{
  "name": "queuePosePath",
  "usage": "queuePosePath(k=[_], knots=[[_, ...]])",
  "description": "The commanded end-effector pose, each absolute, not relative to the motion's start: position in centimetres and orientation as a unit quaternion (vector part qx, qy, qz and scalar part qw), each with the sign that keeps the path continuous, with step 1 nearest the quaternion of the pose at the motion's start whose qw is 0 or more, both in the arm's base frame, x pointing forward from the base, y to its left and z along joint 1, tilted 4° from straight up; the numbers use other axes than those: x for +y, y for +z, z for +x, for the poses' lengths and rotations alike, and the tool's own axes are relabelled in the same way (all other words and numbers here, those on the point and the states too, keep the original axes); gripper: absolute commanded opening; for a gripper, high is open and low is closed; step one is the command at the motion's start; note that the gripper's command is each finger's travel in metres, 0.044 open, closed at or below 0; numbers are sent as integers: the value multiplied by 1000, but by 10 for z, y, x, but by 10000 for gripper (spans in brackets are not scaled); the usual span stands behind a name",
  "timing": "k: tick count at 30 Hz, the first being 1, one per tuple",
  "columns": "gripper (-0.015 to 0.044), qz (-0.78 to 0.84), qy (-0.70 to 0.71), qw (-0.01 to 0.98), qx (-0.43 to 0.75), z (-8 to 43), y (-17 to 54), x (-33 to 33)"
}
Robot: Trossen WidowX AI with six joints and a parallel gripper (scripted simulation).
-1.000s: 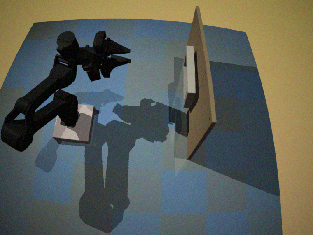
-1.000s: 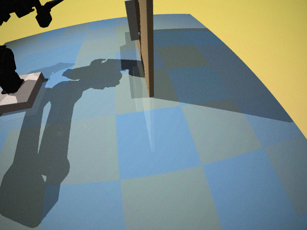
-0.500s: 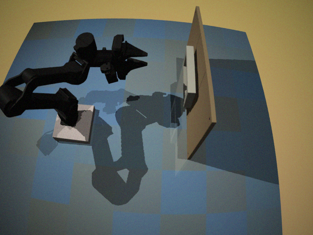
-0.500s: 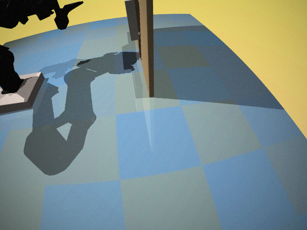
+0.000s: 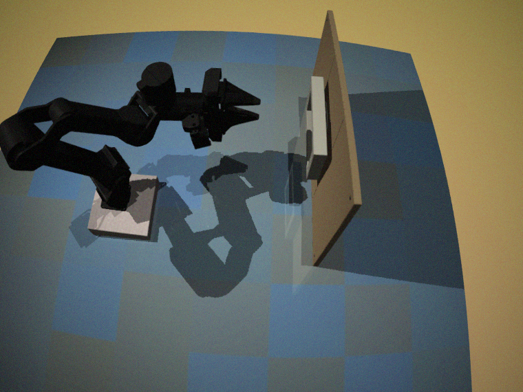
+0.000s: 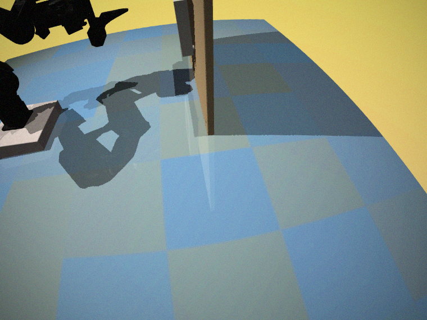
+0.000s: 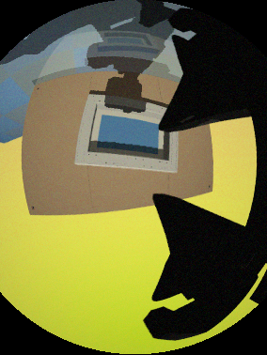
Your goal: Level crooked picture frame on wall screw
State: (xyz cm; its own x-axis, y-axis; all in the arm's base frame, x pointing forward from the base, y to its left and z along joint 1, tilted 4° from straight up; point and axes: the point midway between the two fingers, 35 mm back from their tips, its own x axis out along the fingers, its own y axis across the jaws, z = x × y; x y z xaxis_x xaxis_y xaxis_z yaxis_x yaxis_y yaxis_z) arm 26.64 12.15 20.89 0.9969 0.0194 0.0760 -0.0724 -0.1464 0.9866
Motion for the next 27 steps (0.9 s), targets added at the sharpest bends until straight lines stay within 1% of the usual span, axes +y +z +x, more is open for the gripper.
queuePosePath(k=[1, 6, 14, 27], knots=[[260, 758, 36, 652, -15, 266, 208, 121], [260, 758, 36, 652, -16, 275, 210, 123], [260, 757, 38, 652, -17, 344, 215, 123], [260, 757, 38, 652, -17, 346, 215, 123]])
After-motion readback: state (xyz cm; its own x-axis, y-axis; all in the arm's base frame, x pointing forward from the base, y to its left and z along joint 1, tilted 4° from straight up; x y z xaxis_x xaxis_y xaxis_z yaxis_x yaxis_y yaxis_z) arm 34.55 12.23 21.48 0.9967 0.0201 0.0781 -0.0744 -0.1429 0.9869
